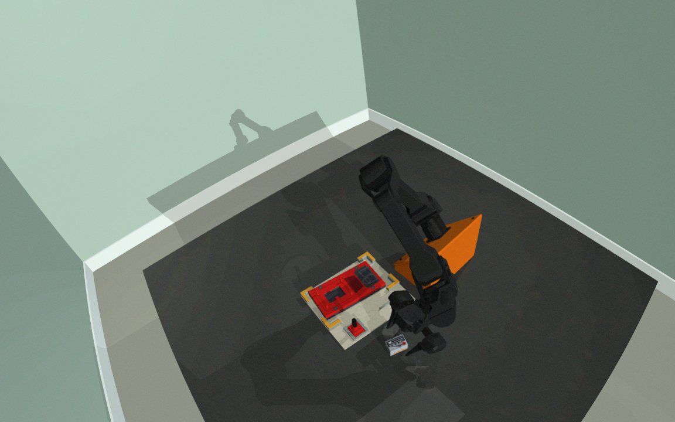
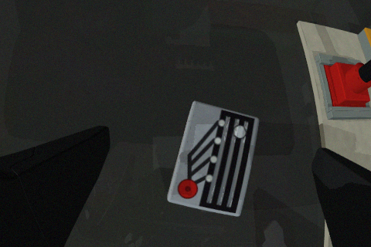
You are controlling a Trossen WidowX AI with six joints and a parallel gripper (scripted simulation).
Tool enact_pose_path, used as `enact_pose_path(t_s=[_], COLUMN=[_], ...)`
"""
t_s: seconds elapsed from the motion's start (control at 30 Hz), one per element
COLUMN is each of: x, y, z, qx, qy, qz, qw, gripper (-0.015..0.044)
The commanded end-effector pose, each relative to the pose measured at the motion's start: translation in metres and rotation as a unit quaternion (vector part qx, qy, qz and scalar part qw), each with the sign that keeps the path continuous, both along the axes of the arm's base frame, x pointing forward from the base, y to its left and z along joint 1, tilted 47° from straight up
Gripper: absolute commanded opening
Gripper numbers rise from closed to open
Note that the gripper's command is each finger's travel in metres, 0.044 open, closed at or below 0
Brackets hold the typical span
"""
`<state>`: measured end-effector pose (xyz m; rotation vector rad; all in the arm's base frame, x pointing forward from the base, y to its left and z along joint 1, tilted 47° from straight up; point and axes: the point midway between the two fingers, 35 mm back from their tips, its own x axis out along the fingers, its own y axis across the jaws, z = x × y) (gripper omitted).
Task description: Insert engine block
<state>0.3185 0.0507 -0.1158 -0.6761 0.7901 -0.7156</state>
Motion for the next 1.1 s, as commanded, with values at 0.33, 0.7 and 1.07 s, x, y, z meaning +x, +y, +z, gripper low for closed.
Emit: enact_pose_path(t_s=[0.33, 0.7, 1.07], x=[0.008, 0.014, 0.018], y=[0.002, 0.004, 0.005], z=[-0.006, -0.008, -0.007], qx=[-0.08, -0.134, -0.174], qy=[0.205, 0.365, 0.51], qz=[0.068, 0.132, 0.202], qw=[0.973, 0.912, 0.818], gripper=[0.044, 0.044, 0.044])
